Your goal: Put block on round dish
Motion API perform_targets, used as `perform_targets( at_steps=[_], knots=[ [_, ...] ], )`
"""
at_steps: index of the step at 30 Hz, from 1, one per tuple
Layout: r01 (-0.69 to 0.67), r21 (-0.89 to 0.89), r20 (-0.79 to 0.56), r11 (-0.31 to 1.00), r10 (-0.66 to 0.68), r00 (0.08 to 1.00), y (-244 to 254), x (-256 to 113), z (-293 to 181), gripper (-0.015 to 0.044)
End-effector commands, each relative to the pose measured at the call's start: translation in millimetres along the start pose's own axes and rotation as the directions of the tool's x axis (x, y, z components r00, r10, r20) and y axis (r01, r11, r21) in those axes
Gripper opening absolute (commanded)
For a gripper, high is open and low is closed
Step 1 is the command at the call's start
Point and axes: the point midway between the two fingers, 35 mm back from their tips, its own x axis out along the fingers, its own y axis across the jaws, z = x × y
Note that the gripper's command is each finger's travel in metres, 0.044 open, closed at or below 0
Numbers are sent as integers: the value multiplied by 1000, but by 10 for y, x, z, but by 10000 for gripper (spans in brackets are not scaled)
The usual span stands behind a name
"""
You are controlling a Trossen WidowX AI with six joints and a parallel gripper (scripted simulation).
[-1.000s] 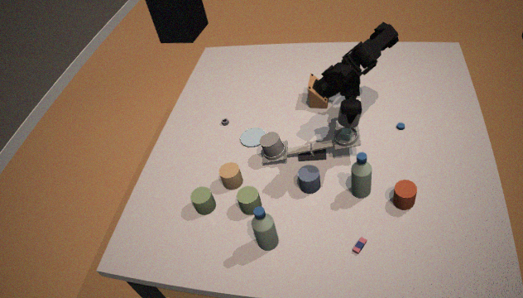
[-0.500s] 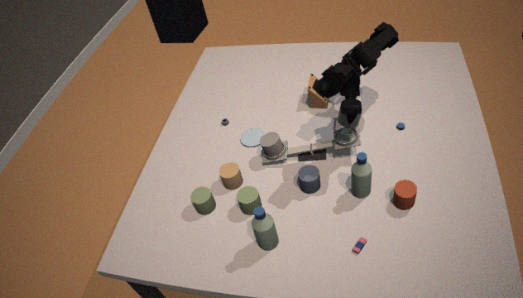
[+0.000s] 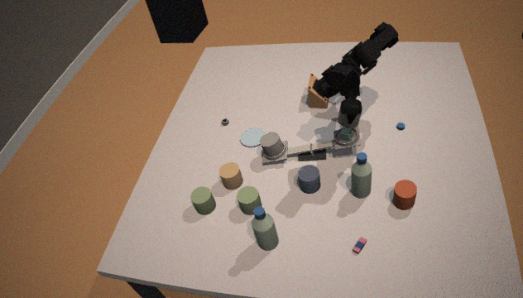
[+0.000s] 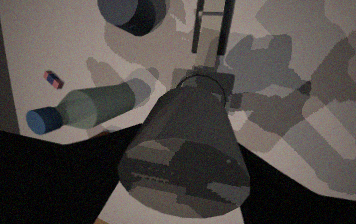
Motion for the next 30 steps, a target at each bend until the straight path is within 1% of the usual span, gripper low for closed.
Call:
perform_targets(
  at_steps=[1, 11, 30],
  knots=[
    [-3, 2, 1, 1000, 3, 1000, 4, -2, 7, 0],
    [-1, 1, 1, 1000, 1, 1000, 2, 10, -10, 0],
    [47, -21, -13, 999, -47, 999, -139, 332, -495, 0]
  ],
)
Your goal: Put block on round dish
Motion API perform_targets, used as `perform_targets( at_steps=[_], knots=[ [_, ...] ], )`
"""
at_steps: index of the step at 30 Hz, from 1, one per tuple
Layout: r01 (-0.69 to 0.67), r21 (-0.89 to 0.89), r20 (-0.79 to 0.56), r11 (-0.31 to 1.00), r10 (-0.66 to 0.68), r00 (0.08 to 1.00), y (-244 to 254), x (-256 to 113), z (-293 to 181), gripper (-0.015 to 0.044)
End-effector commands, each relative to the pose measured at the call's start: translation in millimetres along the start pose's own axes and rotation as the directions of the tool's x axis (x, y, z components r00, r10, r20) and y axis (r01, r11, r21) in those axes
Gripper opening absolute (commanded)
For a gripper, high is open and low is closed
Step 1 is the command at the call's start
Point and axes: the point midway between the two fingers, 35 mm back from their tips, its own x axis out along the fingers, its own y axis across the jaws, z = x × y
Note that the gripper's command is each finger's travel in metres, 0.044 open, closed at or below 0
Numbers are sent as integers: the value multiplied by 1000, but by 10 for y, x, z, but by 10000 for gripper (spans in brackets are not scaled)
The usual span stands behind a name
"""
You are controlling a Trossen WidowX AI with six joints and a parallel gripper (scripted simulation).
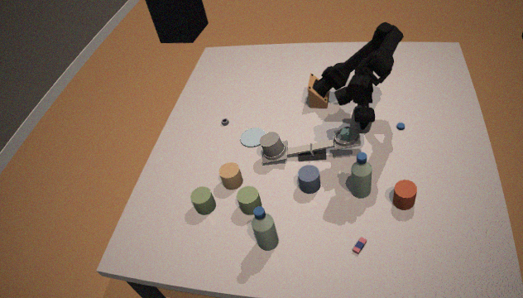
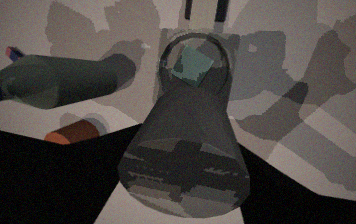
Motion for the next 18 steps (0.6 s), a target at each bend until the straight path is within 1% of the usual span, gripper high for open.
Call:
perform_targets(
  at_steps=[1, 18],
  knots=[
    [0, -4, -5, 1000, 0, 1000, -33, 46, -96, 0],
    [44, -25, -29, 999, -45, 999, -248, 307, -502, 0]
  ],
)
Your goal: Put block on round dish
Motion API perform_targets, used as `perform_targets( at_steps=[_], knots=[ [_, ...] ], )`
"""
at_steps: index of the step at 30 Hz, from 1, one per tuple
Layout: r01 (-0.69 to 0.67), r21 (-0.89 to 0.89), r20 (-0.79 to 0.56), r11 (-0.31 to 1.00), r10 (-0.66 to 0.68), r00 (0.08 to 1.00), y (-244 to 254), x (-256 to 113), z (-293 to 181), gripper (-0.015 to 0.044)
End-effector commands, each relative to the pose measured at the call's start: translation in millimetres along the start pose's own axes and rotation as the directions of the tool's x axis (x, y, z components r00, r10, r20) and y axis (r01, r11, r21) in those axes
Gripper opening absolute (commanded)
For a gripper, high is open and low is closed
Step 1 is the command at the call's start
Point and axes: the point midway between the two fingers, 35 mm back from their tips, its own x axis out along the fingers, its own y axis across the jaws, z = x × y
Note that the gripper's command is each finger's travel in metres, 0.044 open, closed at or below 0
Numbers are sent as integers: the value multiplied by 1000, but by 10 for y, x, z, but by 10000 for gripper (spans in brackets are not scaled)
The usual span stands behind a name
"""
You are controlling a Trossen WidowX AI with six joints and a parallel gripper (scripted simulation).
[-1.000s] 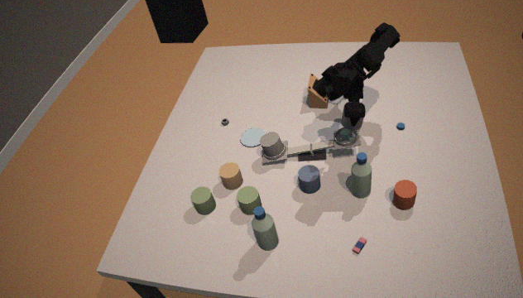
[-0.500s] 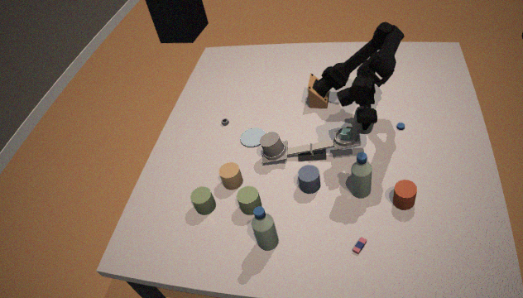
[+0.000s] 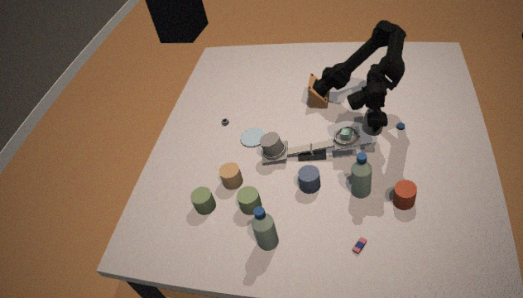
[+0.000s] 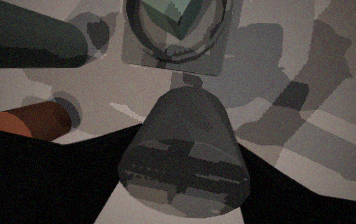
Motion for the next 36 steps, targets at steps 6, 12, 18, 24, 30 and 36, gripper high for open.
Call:
perform_targets(
  at_steps=[6, 12, 18, 24, 30, 36],
  knots=[
    [16, -10, -18, 1000, -16, 1000, -127, 116, -199, 0],
    [31, -17, -30, 999, -32, 999, -216, 189, -313, 0],
    [32, -17, -29, 999, -32, 999, -217, 261, -316, 0],
    [31, -18, -29, 999, -32, 999, -221, 442, -322, 0],
    [31, -17, -32, 999, -31, 999, -233, 579, -333, 0],
    [31, -18, -32, 999, -31, 999, -232, 632, -334, 0]
  ],
)
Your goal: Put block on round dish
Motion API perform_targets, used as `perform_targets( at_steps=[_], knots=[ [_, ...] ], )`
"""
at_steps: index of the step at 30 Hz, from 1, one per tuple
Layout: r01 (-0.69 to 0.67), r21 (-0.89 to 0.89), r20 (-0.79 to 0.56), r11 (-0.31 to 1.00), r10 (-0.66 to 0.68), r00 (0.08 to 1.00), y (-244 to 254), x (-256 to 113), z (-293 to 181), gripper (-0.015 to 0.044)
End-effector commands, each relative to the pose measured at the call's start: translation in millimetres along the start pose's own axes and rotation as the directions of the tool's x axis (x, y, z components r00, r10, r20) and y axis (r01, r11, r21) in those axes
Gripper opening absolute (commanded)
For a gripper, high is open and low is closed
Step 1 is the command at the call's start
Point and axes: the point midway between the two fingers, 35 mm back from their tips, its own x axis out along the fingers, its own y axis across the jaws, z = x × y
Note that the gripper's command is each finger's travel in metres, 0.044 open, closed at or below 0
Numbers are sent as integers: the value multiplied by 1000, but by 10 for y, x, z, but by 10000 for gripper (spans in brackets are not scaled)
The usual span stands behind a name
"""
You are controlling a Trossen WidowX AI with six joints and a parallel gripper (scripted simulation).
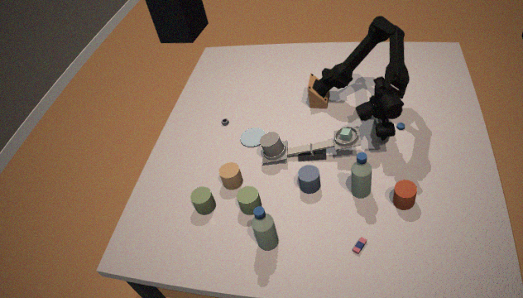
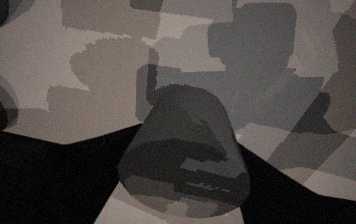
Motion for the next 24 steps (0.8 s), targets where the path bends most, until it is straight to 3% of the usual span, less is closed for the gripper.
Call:
perform_targets(
  at_steps=[1, 9, 24],
  knots=[
    [-5, 2, 3, 1000, 5, 1000, 2, 42, 8, 0],
    [-5, 2, 2, 1000, 5, 1000, 1, 174, 7, 0],
    [-2, -1, 0, 1000, 2, 1000, -2, 125, -3, 394]
  ],
)
